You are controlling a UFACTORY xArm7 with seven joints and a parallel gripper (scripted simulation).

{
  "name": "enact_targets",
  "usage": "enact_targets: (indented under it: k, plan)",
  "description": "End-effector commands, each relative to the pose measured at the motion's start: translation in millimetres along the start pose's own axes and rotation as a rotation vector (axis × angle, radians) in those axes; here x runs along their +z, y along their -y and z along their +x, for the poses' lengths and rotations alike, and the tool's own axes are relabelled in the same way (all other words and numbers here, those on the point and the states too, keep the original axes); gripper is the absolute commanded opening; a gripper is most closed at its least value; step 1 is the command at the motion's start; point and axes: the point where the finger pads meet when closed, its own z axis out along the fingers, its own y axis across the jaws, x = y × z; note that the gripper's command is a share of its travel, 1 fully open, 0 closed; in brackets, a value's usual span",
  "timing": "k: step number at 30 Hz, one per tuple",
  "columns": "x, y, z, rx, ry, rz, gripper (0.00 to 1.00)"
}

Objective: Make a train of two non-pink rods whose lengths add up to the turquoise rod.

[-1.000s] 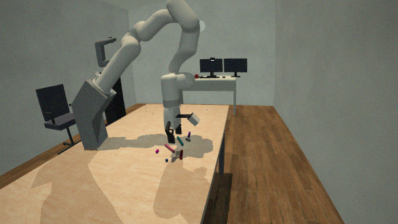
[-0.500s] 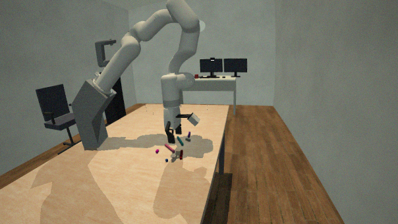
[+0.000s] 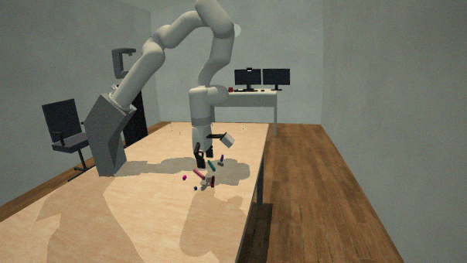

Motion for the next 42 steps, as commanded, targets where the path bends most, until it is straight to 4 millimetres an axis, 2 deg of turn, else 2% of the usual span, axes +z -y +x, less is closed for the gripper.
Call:
enact_targets:
  k: [1, 31, 35, 42]
  plan:
    - [0, -1, 0, 0.001, -0.001, -0.001, 1.0]
    - [0, 0, 1, 0.014, -0.001, -0.001, 1.0]
    - [0, 4, 2, 0.091, -0.003, -0.002, 1.0]
    - [0, 19, 8, 0.371, -0.009, -0.005, 1.0]
